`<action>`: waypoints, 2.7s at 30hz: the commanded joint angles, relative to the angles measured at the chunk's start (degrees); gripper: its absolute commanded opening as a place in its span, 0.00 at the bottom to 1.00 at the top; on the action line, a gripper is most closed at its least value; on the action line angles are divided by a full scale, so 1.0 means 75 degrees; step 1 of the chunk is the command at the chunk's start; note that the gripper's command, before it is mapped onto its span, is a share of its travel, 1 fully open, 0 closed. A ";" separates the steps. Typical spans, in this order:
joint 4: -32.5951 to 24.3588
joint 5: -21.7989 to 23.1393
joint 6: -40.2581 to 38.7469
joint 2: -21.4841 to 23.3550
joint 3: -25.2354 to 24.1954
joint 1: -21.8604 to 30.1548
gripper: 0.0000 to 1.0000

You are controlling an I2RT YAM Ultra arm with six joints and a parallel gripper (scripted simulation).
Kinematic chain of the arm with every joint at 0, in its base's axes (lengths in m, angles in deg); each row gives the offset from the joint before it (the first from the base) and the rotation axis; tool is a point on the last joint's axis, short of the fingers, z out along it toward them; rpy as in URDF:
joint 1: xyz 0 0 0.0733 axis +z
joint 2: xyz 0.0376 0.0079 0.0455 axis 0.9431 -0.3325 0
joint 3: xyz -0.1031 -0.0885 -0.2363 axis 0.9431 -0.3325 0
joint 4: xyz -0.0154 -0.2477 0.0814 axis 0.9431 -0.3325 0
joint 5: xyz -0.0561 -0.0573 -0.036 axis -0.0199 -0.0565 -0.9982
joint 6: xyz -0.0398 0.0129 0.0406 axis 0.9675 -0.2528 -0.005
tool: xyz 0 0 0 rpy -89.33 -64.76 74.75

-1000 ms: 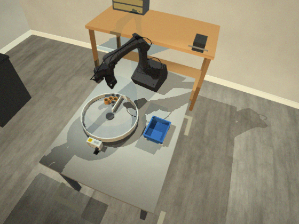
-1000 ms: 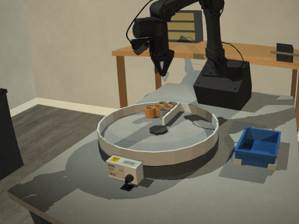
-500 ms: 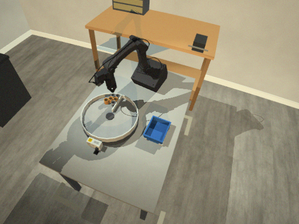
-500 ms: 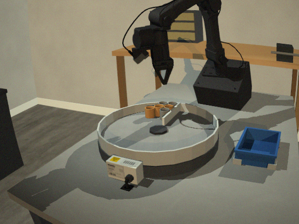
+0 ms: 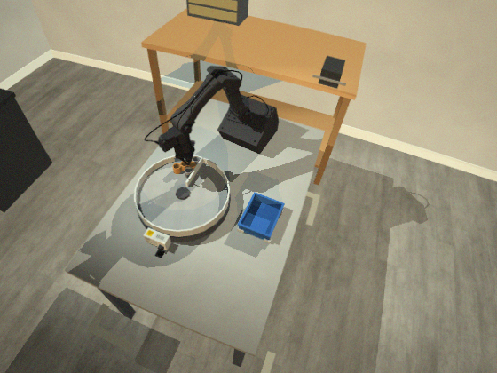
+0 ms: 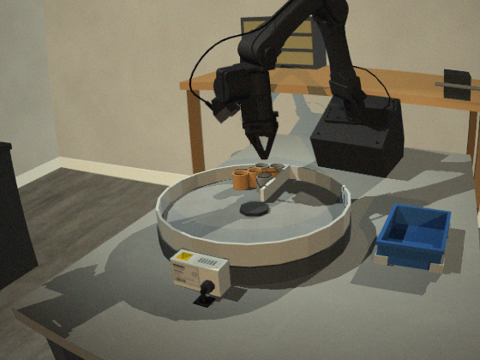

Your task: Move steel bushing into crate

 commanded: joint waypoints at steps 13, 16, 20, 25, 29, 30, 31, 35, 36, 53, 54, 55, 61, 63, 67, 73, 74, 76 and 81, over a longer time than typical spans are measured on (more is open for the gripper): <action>0.0808 -0.0327 -0.1965 -0.0119 -0.0068 0.0206 0.15; 0.0811 -0.0333 -0.1970 -0.0118 -0.0069 0.0208 0.15; 0.0807 -0.0335 -0.1971 -0.0118 -0.0070 0.0209 0.15; 0.0738 -0.0337 -0.1950 -0.0118 -0.0071 0.0210 0.15; 0.0738 -0.0337 -0.1949 -0.0118 -0.0071 0.0210 0.15; 0.0738 -0.0337 -0.1949 -0.0118 -0.0071 0.0210 0.15; 0.0738 -0.0338 -0.1949 -0.0118 -0.0071 0.0210 0.15; 0.0738 -0.0338 -0.1949 -0.0118 -0.0071 0.0210 0.15; 0.0738 -0.0338 -0.1949 -0.0118 -0.0071 0.0210 0.15; 0.0749 -0.0350 -0.1999 -0.0061 -0.0124 0.0307 0.15; 0.0749 -0.0350 -0.1999 -0.0061 -0.0124 0.0307 0.15; 0.0753 -0.0357 -0.2003 -0.0044 -0.0140 0.0245 0.15; 0.0757 -0.0362 -0.1996 -0.0025 -0.0158 0.0283 0.15; 0.0757 -0.0362 -0.1996 -0.0025 -0.0158 0.0283 0.15; 0.0757 -0.0362 -0.1996 -0.0024 -0.0158 0.0283 0.15; 0.0757 -0.0362 -0.1996 -0.0025 -0.0158 0.0283 0.15; 0.0757 -0.0362 -0.1996 -0.0025 -0.0158 0.0283 0.15; 0.0757 -0.0362 -0.1996 -0.0025 -0.0158 0.0283 0.15; 0.0757 -0.0362 -0.1996 -0.0024 -0.0158 0.0283 0.15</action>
